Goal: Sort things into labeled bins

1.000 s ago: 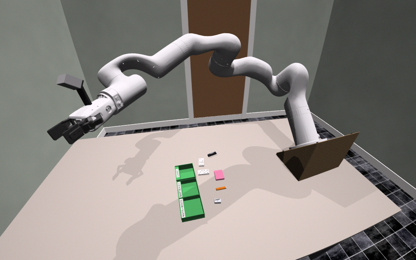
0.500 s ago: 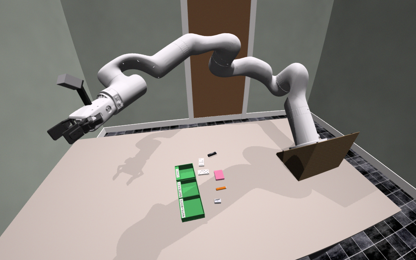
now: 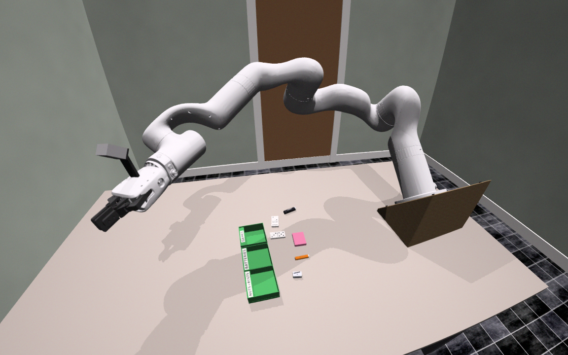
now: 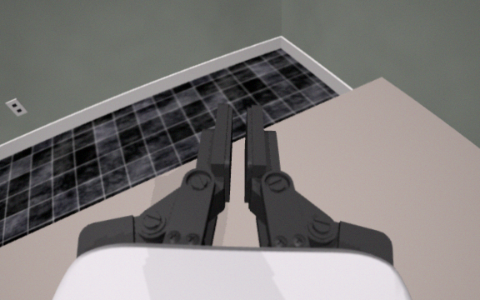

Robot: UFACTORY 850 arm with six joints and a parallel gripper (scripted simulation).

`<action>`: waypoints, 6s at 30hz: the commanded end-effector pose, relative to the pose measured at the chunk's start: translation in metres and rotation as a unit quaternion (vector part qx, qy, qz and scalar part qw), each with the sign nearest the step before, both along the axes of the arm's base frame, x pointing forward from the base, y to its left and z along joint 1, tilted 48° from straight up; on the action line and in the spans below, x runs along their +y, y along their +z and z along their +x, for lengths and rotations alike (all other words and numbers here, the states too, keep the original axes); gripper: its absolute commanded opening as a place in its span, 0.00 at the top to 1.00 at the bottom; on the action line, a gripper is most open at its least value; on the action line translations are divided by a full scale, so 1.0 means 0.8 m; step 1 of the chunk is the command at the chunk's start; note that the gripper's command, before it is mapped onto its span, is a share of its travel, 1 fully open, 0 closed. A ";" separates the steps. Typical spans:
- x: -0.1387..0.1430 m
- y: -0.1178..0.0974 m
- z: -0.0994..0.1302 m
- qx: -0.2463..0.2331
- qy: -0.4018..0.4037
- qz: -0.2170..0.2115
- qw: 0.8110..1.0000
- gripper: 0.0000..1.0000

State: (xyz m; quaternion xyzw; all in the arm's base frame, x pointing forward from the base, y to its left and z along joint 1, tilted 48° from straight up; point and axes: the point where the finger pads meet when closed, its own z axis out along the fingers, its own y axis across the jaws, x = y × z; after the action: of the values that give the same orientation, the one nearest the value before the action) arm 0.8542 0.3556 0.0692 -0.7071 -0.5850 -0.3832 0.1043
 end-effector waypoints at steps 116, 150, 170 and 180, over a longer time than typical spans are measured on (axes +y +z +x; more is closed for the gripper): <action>-0.183 -0.029 -0.468 0.337 -0.485 -0.409 0.695 0.93; -0.259 0.045 -0.459 0.078 -0.651 -0.377 0.654 0.93; -0.355 -0.037 -0.321 0.078 -0.651 -0.377 0.654 0.93; -0.369 -0.050 -0.307 0.078 -0.651 -0.377 0.654 0.93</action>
State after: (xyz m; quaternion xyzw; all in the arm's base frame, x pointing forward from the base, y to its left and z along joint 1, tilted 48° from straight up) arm 0.6073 0.0634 0.0324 -0.9128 -0.0585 -0.0425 -0.4020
